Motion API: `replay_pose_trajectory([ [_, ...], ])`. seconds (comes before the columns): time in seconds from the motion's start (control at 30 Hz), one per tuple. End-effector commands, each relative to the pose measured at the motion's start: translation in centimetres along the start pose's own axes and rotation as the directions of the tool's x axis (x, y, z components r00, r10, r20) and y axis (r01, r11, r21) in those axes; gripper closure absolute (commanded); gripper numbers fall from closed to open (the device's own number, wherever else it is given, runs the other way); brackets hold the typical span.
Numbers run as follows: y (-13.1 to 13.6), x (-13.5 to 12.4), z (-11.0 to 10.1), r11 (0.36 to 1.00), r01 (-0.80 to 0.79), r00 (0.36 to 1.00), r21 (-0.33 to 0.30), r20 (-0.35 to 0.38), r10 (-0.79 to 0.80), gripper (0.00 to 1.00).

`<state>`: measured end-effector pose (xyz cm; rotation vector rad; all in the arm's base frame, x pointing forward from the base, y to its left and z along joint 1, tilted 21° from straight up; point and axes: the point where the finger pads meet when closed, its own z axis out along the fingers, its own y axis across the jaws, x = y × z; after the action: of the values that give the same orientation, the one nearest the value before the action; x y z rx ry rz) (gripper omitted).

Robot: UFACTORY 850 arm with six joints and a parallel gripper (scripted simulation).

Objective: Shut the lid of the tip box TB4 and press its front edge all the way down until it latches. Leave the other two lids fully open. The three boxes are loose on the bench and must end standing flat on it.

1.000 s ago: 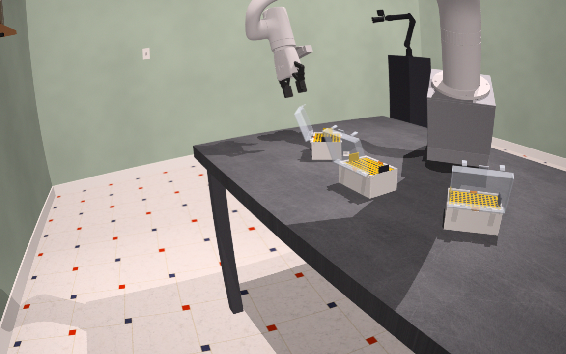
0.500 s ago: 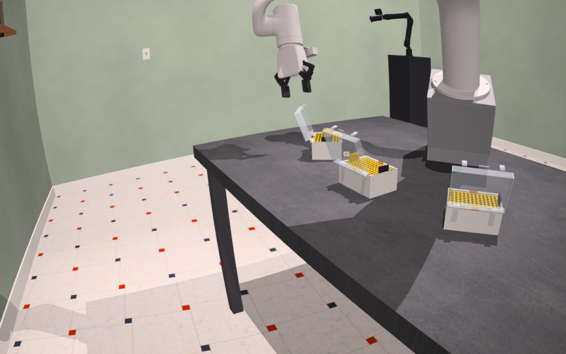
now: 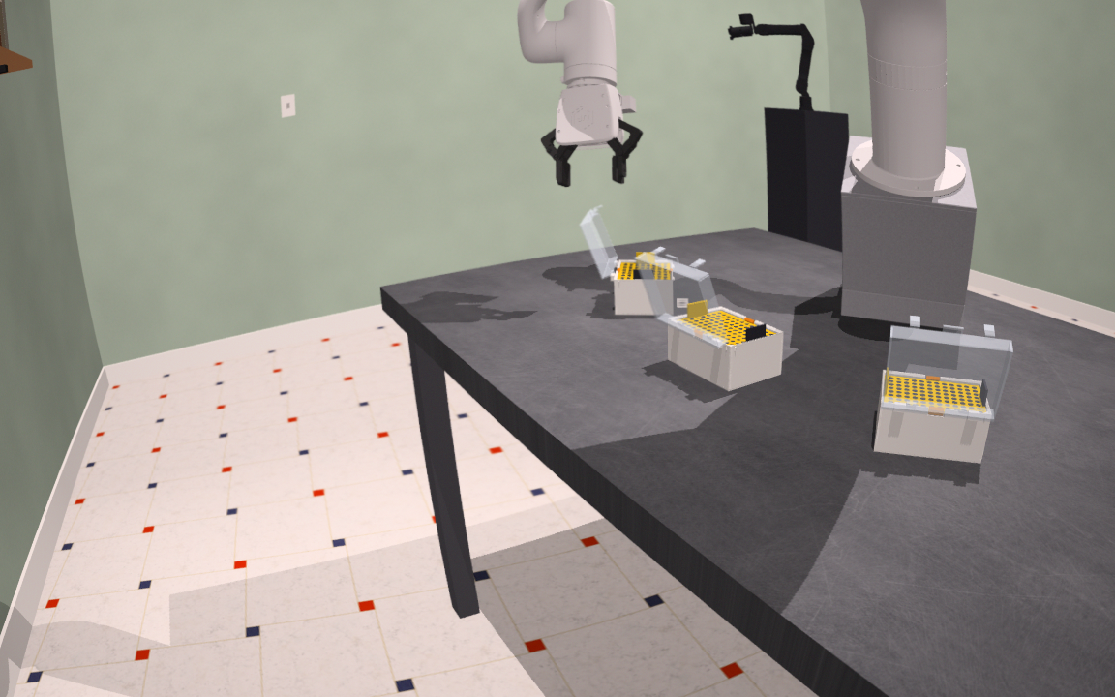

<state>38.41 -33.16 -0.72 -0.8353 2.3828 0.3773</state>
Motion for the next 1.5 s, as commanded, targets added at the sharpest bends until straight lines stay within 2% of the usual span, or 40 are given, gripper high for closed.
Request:
replay_pose_trajectory([
  [0.0,1.2,-1.2,-0.1,0.987,0.139,0.99,0.085,0.014,-0.141,0.0],
  [0.07,1.2,-1.2,-0.1,0.987,0.139,0.99,0.085,0.014,-0.141,0.0],
  [0.27,3.2,-2.1,-0.2,0.938,0.312,0.95,0.149,-0.026,-0.312,0.0],
  [0.43,4.8,-2.4,-0.4,0.889,0.424,0.906,0.176,-0.075,-0.417,0.0],
  [0.57,6.1,-2.5,-0.6,0.837,0.514,0.858,0.187,-0.126,-0.499,0.0],
  [0.63,6.1,-2.5,-0.6,0.837,0.514,0.858,0.187,-0.126,-0.499,0.0],
  [0.7,7.1,-2.5,-0.7,0.803,0.567,0.824,0.185,-0.16,-0.544,0.0],
  [1.03,11.0,-1.9,-1.4,0.648,0.752,0.65,0.122,-0.298,-0.699,0.0],
  [1.1,11.3,-1.8,-1.4,0.638,0.761,0.638,0.115,-0.305,-0.707,0.0],
  [1.13,11.8,-1.7,-1.5,0.618,0.78,0.614,0.1,-0.319,-0.722,0.0],
  [1.2,11.8,-1.7,-1.5,0.618,0.78,0.614,0.1,-0.319,-0.722,0.0],
  [1.3,13.3,-1.3,-1.7,0.557,0.829,0.536,0.049,-0.358,-0.765,0.0],
  [1.47,14.9,-0.9,-2.0,0.516,0.857,0.48,0.009,-0.379,-0.791,0.0],
])
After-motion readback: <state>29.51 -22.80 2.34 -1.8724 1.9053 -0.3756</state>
